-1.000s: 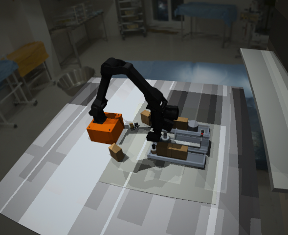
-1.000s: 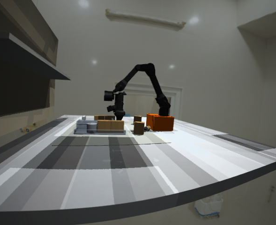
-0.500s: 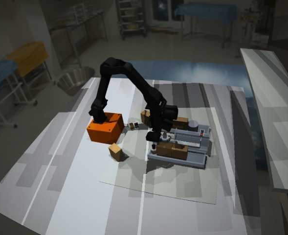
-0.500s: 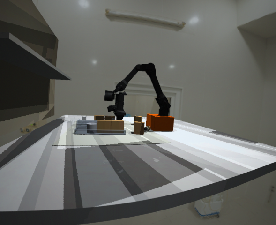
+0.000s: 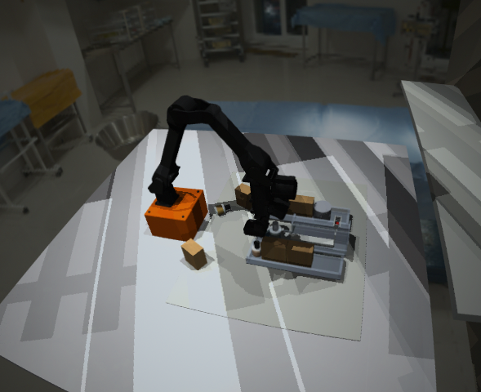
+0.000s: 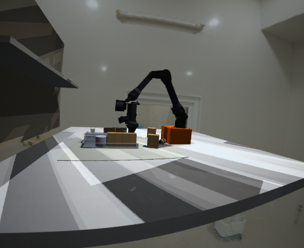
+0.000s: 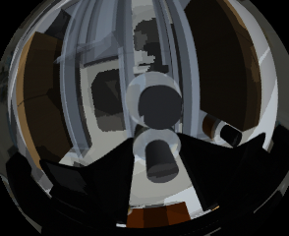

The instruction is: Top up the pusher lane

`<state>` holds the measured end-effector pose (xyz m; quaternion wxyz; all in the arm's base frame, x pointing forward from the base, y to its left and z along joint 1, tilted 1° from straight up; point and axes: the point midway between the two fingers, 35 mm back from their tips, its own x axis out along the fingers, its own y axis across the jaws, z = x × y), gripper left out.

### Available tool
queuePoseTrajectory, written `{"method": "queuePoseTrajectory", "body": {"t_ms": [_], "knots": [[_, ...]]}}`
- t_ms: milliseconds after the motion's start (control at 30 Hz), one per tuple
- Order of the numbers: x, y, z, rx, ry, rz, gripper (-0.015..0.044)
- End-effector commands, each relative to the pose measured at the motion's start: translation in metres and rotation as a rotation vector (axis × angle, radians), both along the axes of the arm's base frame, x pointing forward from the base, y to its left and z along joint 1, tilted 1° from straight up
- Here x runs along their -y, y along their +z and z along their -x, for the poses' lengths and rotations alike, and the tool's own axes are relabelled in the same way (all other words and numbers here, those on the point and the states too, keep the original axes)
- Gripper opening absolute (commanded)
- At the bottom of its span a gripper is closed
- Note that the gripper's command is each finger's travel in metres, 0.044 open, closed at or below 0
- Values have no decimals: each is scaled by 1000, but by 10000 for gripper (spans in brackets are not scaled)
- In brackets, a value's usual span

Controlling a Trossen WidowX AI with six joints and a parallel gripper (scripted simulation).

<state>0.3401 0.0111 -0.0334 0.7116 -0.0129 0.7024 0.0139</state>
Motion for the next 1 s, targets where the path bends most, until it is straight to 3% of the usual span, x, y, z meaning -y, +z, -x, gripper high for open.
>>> {"method": "queuePoseTrajectory", "body": {"t_ms": [0,100,567,967], "knots": [[0,0,0,-1,-3,-2,210],[0,0,0,-1,-3,-2,282],[0,20,2,-1,-3,-2,282],[2,21,36,-4,-3,-1,282]]}}
